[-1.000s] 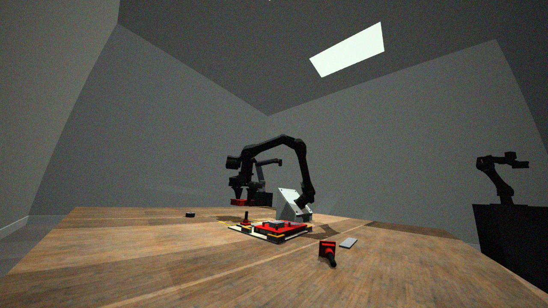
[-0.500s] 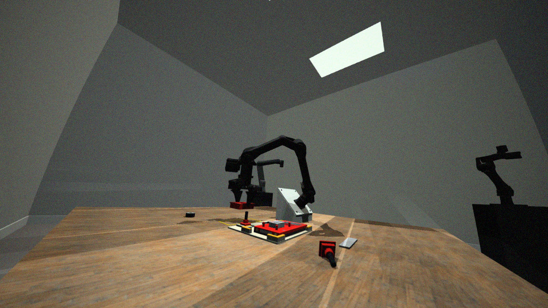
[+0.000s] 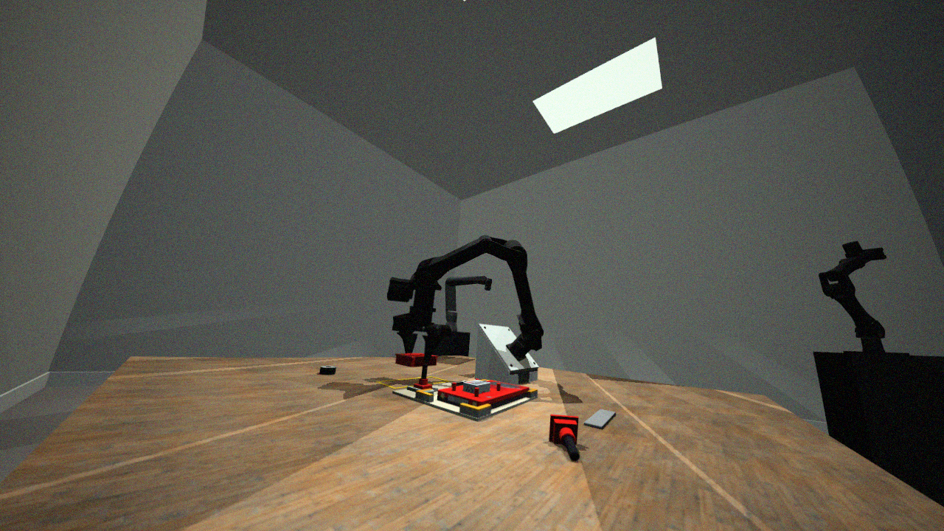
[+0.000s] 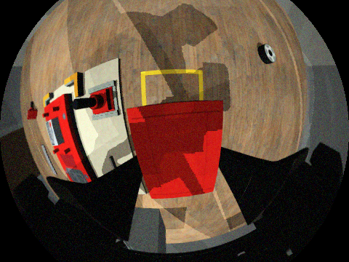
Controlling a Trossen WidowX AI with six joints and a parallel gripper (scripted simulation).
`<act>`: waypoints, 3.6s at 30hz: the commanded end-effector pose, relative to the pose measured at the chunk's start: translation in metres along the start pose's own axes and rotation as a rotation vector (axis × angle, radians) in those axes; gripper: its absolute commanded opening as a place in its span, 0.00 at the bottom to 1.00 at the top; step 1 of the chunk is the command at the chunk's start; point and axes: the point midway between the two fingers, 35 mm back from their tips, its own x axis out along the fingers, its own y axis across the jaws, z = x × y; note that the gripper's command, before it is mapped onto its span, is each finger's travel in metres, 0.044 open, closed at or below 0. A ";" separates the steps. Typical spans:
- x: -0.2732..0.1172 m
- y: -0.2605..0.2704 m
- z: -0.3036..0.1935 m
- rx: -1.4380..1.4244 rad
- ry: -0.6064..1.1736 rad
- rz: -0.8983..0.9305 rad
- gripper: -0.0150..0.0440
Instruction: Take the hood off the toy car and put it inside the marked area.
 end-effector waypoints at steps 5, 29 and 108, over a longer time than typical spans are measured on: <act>0.009 0.001 -0.001 0.003 -0.001 0.003 0.25; 0.026 0.002 -0.002 0.002 -0.001 0.005 0.25; -0.028 0.001 -0.002 0.001 0.001 0.007 1.00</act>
